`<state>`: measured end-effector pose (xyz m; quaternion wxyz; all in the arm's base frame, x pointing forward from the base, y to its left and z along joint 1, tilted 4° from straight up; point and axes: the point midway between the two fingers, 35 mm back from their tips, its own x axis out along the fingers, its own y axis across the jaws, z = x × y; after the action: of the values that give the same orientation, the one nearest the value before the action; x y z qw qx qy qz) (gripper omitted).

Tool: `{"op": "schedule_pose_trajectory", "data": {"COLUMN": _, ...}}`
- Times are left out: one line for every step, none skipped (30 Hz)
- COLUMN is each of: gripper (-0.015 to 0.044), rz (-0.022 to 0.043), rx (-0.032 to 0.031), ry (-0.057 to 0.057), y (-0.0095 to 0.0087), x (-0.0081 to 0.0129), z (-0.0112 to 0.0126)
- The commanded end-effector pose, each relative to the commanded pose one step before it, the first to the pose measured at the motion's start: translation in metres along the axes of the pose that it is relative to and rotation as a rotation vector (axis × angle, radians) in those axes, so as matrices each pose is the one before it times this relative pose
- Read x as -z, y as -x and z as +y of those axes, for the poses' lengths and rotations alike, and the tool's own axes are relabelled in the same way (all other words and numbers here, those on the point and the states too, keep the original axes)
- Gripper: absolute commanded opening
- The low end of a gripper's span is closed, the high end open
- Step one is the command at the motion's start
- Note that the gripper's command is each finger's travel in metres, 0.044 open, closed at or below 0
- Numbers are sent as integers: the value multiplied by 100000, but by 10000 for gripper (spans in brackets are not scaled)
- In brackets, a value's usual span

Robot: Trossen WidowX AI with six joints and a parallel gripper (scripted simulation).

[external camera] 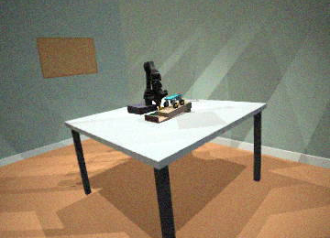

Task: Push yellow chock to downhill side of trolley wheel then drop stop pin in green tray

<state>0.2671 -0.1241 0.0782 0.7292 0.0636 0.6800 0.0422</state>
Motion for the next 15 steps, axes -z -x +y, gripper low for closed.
{"op": "schedule_pose_trajectory", "data": {"gripper": 0, "rz": -526, "rx": -592, "ry": 78, "y": 70, "x": -45, "z": 575}}
{"op": "schedule_pose_trajectory", "data": {"gripper": 0, "rz": 0, "rx": -7, "ry": 0, "y": 1, "x": 4, "z": 69}}
{"op": "schedule_pose_trajectory", "data": {"gripper": 0, "rz": 0, "rx": -7, "ry": 0, "y": 1, "x": 4, "z": 69}}
{"op": "schedule_pose_trajectory", "data": {"gripper": 0, "rz": 0, "rx": -7, "ry": 0, "y": 1, "x": 4, "z": 70}}
{"op": "schedule_pose_trajectory", "data": {"gripper": 0, "rz": 0, "rx": -7, "ry": 0, "y": 1, "x": 3, "z": 70}}
{"op": "schedule_pose_trajectory", "data": {"gripper": 0, "rz": 0, "rx": -7, "ry": 0, "y": 1, "x": 3, "z": 70}}
{"op": "schedule_pose_trajectory", "data": {"gripper": 0, "rz": 0, "rx": -7, "ry": 0, "y": 1, "x": 3, "z": 70}}
{"op": "schedule_pose_trajectory", "data": {"gripper": 0, "rz": 0, "rx": -5, "ry": 0, "y": 1, "x": 0, "z": 53}}
{"op": "schedule_pose_trajectory", "data": {"gripper": 0, "rz": 473, "rx": 834, "ry": -117, "y": -67, "x": 59, "z": -577}}
{"op": "schedule_pose_trajectory", "data": {"gripper": 0, "rz": 0, "rx": 0, "ry": 0, "y": 0, "x": 0, "z": 0}}
{"op": "schedule_pose_trajectory", "data": {"gripper": 0, "rz": 0, "rx": 0, "ry": 0, "y": 0, "x": 0, "z": 0}}
{"op": "schedule_pose_trajectory", "data": {"gripper": 0, "rz": 0, "rx": 0, "ry": 0, "y": 0, "x": 0, "z": 0}}
{"op": "schedule_pose_trajectory", "data": {"gripper": 0, "rz": 0, "rx": 0, "ry": 0, "y": 0, "x": 0, "z": 0}}
{"op": "schedule_pose_trajectory", "data": {"gripper": 0, "rz": 0, "rx": 0, "ry": 0, "y": 0, "x": 0, "z": 0}}
{"op": "schedule_pose_trajectory", "data": {"gripper": 0, "rz": 0, "rx": 0, "ry": 0, "y": 0, "x": 0, "z": 0}}
